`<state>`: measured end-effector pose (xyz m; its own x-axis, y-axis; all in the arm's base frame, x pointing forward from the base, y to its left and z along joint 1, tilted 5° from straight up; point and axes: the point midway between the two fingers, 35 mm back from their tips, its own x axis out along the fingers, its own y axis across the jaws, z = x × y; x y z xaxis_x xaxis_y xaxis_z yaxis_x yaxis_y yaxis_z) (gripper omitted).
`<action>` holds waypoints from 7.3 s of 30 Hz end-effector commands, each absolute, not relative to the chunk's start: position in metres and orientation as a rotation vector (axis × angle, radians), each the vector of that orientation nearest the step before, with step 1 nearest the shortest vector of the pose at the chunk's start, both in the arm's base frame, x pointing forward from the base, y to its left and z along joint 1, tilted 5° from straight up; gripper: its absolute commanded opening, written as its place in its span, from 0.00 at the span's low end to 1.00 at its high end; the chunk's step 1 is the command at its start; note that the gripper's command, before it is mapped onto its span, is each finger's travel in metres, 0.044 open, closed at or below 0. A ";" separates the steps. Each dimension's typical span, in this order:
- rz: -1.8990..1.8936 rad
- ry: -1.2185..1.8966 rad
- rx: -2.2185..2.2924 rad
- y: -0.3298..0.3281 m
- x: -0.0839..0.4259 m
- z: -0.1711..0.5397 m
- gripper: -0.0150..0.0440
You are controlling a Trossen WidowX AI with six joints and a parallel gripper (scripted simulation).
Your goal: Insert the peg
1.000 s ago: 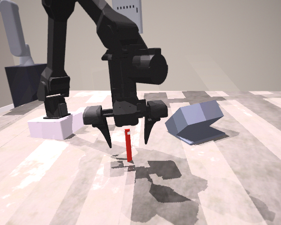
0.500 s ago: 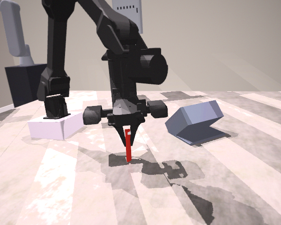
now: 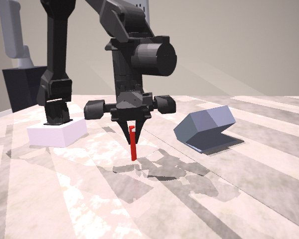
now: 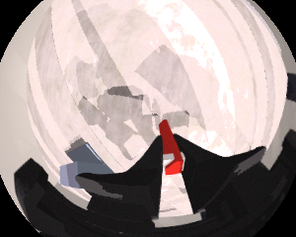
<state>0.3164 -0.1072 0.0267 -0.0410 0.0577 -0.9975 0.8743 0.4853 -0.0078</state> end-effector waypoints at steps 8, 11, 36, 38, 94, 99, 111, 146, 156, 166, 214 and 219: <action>-0.805 1.461 0.860 -0.111 0.319 0.076 0.25; -0.805 1.461 0.861 -0.111 0.318 0.082 0.25; -0.597 1.519 0.562 -0.089 0.329 0.084 0.25; -0.578 1.523 0.536 -0.087 0.330 0.084 0.25; -0.064 1.559 -0.211 -0.027 0.353 0.091 0.25; -0.019 1.555 -0.278 -0.021 0.354 0.092 0.25; 0.087 1.542 -0.438 -0.007 0.358 0.094 0.25; 0.389 1.466 -0.904 0.036 0.364 0.101 0.25; 0.472 1.434 -1.036 0.049 0.365 0.103 0.25; 0.553 1.398 -1.169 0.062 0.365 0.105 0.25; 0.912 1.165 -1.800 0.126 0.360 0.118 0.25; 0.946 1.135 -1.866 0.133 0.359 0.120 0.25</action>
